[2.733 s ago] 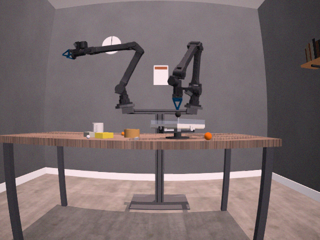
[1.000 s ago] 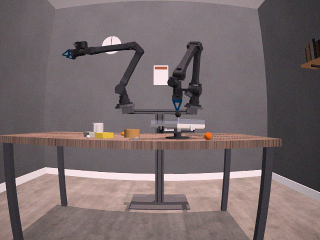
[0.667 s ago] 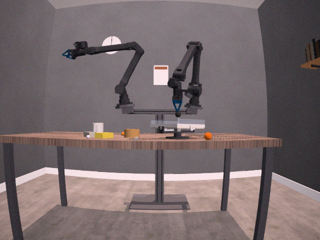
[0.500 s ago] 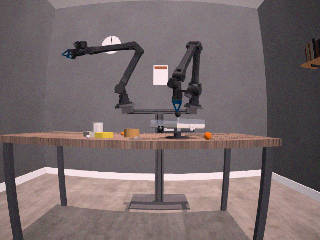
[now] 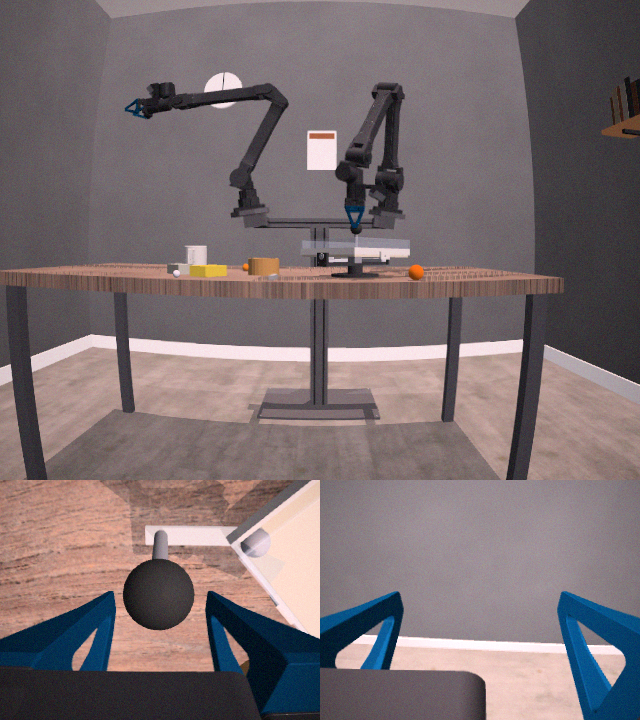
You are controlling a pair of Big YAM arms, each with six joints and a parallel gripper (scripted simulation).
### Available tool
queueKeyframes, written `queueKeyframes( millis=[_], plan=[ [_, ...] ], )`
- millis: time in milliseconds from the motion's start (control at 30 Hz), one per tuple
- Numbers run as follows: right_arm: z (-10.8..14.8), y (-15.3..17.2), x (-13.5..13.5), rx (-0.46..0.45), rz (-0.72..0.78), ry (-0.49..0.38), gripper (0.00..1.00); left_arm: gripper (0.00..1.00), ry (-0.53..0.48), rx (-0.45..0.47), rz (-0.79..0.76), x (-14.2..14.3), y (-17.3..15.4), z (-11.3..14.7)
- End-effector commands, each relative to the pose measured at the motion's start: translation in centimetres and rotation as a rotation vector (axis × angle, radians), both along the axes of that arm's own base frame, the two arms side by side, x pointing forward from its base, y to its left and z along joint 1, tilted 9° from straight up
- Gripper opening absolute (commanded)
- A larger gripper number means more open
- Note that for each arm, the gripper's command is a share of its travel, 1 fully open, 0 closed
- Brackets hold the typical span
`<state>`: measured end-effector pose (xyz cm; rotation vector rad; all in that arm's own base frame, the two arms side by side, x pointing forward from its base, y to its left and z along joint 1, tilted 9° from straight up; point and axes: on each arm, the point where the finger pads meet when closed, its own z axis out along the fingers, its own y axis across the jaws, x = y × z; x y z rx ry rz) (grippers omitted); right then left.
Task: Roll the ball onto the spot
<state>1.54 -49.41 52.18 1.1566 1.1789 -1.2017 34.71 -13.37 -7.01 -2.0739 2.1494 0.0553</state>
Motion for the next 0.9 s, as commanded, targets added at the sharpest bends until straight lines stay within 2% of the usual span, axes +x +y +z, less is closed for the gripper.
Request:
queueKeyframes(
  millis=[0,867],
  plan=[
    [4.8,0.6,-0.42,-0.091,-0.007,0.008,1.0,0.57,0.014,0.006,0.001,-0.14,0.72,-1.06],
    [4.8,0.6,-0.42,-0.091,-0.007,0.008,1.0,0.57,0.016,0.007,0.002,-0.11,0.85,-1.84]
  ],
)
